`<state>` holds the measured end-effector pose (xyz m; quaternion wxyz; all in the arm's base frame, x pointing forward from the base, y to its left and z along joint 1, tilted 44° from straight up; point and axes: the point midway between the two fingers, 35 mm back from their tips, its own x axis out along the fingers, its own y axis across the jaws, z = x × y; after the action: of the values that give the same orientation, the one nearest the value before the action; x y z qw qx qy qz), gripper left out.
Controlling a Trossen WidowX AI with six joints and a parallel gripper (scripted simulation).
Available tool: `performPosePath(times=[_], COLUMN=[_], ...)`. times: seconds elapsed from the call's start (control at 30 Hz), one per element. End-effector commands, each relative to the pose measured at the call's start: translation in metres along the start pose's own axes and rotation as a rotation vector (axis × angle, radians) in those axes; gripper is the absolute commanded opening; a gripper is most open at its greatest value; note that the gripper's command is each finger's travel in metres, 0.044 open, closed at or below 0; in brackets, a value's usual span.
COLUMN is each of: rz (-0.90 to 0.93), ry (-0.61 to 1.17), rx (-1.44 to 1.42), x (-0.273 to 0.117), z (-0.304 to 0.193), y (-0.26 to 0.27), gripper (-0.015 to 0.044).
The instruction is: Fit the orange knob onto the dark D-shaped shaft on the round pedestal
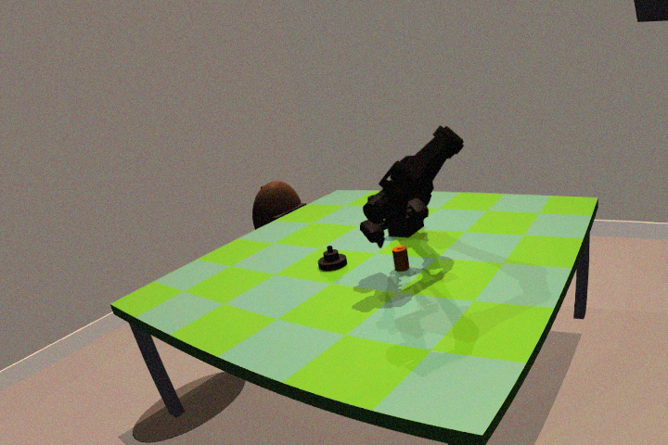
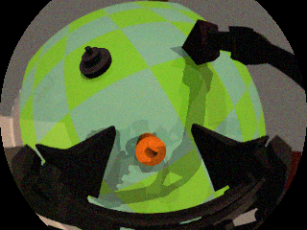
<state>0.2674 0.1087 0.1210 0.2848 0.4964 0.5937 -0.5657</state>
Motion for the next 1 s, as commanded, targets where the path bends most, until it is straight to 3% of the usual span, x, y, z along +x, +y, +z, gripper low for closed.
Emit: performPosePath(times=[0.0, 0.1, 0.5, 0.97], rz=[0.055, 0.132, 0.155, 0.483], ry=[0.306, 0.501, 0.51, 0.33], rx=[-0.044, -0.078, -0.143, -1.46], x=[-0.029, -0.051, -0.053, -0.052], z=[0.008, 0.016, 0.016, 0.016], y=[-0.004, -0.006, -0.006, -0.006], gripper=[0.044, 0.044, 0.044, 0.044])
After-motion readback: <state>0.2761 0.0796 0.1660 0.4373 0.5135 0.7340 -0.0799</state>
